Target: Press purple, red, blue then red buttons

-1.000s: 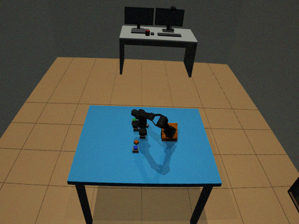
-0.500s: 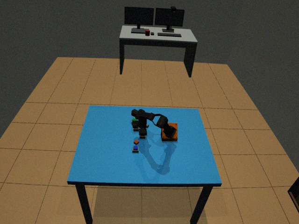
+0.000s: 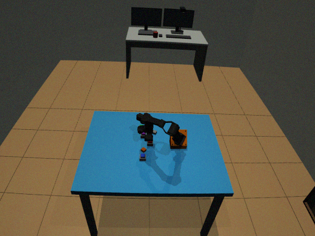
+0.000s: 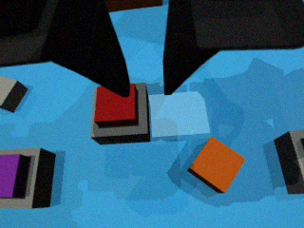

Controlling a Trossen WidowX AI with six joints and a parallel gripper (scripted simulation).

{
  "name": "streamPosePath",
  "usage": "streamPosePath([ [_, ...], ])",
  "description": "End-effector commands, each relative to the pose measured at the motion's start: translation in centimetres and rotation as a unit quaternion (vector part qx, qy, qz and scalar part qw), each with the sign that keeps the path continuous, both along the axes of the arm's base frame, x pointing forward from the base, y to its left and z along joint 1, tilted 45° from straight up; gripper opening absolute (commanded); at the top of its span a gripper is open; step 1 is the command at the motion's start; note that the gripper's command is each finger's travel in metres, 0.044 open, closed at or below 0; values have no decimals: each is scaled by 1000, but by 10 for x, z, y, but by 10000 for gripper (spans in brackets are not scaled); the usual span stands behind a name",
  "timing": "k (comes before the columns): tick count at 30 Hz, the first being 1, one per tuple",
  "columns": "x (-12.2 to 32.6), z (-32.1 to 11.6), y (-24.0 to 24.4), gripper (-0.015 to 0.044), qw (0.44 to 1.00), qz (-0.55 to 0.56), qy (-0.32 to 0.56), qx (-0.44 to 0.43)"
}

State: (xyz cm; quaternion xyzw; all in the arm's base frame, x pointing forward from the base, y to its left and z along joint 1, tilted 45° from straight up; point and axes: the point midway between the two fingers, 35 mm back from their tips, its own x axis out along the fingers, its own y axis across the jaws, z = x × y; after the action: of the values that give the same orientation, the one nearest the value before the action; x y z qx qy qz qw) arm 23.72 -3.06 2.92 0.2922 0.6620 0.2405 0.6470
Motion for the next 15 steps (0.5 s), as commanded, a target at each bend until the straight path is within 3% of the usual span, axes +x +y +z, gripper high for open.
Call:
streamPosePath([
  [1, 23, 60, 26, 204, 1000, 2, -20, -11],
  [8, 19, 150, 83, 387, 1000, 3, -21, -2],
  [10, 11, 170, 97, 400, 1000, 5, -21, 2],
  [15, 10, 173, 98, 400, 1000, 5, -21, 3],
])
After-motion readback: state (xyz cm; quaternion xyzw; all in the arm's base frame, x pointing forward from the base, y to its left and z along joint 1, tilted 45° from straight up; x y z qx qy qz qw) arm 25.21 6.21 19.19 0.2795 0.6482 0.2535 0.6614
